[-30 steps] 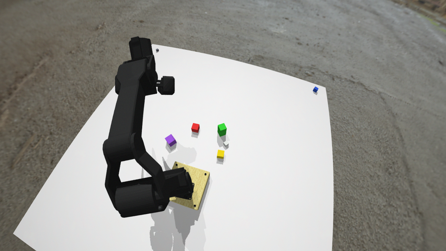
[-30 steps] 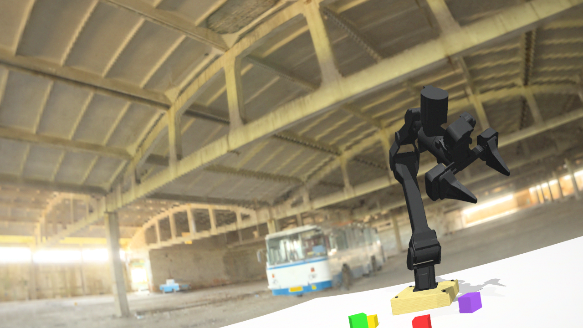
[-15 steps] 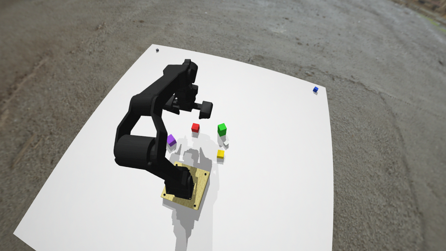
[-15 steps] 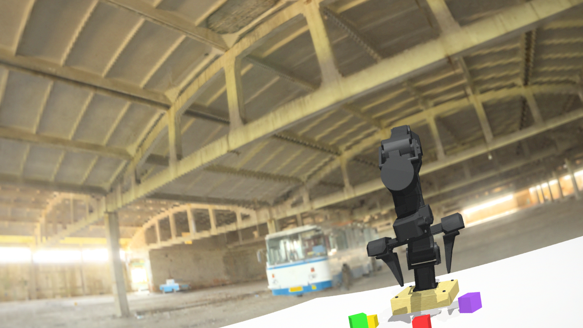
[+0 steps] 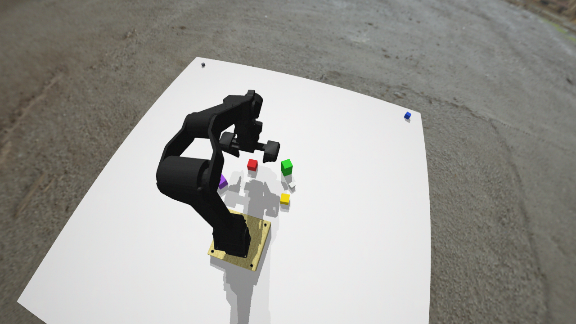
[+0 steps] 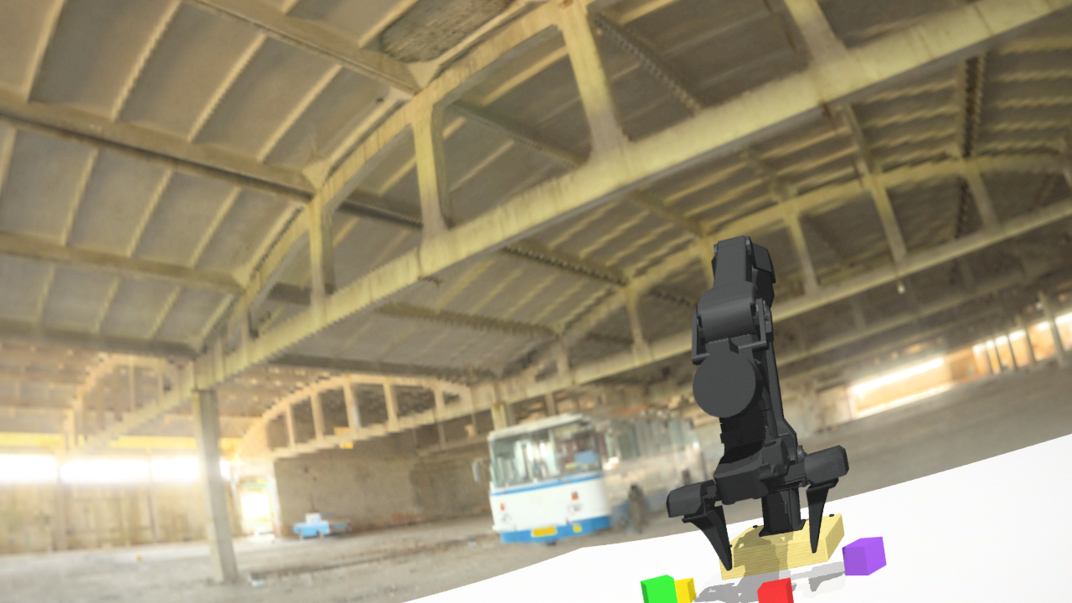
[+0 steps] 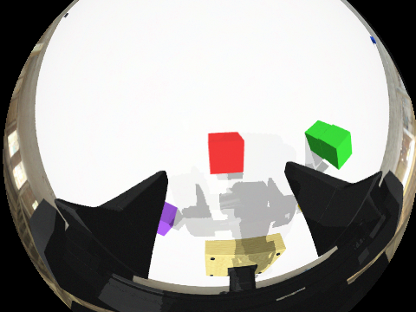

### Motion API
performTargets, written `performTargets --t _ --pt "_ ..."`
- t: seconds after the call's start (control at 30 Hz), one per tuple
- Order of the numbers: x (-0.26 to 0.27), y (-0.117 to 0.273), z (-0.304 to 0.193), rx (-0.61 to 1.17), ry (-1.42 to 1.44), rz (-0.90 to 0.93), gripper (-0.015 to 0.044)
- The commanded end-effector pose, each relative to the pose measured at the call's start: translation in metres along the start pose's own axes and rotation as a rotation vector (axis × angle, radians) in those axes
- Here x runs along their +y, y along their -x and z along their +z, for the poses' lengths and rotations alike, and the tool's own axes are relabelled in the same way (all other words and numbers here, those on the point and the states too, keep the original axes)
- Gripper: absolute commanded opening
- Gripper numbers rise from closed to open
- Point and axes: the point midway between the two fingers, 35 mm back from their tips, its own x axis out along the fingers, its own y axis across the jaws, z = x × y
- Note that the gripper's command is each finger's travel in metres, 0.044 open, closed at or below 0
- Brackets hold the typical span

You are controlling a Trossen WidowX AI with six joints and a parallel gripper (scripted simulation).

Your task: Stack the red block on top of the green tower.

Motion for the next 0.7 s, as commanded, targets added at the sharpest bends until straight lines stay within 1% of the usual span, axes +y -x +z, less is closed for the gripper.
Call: performTargets --t 0.0,0.2,0.67 --pt "-0.001 -0.010 -0.002 0.006 -0.004 -0.003 0.0440" --pt "-0.001 -0.014 -0.001 0.006 -0.004 -0.003 0.0440" --pt "-0.001 -0.037 -0.001 0.006 -0.004 -0.003 0.0440"
